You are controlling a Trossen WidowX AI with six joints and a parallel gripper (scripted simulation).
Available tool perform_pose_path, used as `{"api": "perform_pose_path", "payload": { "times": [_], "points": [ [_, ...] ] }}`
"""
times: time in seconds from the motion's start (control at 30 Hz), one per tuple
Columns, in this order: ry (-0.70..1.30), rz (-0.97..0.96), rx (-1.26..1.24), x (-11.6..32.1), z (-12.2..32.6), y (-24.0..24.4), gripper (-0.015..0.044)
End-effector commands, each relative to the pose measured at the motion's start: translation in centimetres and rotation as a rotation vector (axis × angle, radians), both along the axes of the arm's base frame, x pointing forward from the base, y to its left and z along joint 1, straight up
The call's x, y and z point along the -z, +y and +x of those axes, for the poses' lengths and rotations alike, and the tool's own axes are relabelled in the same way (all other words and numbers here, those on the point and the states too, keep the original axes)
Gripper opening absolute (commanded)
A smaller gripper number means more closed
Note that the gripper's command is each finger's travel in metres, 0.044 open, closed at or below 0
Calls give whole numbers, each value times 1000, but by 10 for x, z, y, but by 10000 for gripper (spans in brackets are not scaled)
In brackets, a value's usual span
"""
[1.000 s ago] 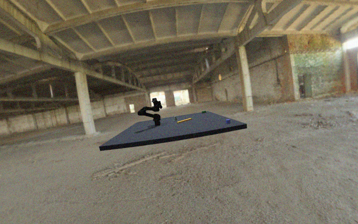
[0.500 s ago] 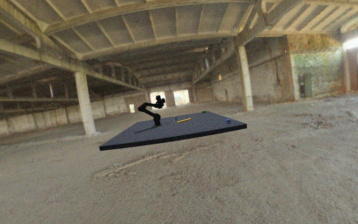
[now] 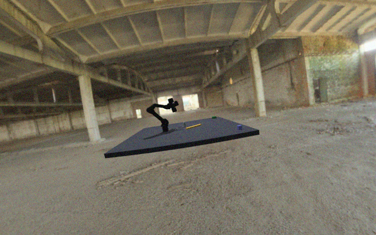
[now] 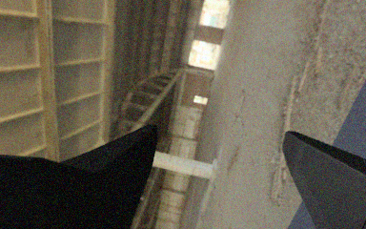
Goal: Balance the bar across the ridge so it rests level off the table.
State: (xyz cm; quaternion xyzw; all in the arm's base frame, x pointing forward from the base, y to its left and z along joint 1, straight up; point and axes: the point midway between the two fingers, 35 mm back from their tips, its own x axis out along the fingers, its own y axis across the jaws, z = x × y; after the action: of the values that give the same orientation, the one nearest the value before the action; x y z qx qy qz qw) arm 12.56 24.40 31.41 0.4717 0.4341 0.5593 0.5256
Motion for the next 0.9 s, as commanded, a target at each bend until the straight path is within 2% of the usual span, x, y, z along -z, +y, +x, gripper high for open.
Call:
{"api": "perform_pose_path", "payload": {
  "times": [0.0, 0.43, 0.87],
  "points": [
    [-31, -51, 85, 4, 26, 3, 315],
    [-146, -276, 319, 25, 106, -3, 315],
    [-249, -578, 457, 57, 175, -31, 315]
  ]
}}
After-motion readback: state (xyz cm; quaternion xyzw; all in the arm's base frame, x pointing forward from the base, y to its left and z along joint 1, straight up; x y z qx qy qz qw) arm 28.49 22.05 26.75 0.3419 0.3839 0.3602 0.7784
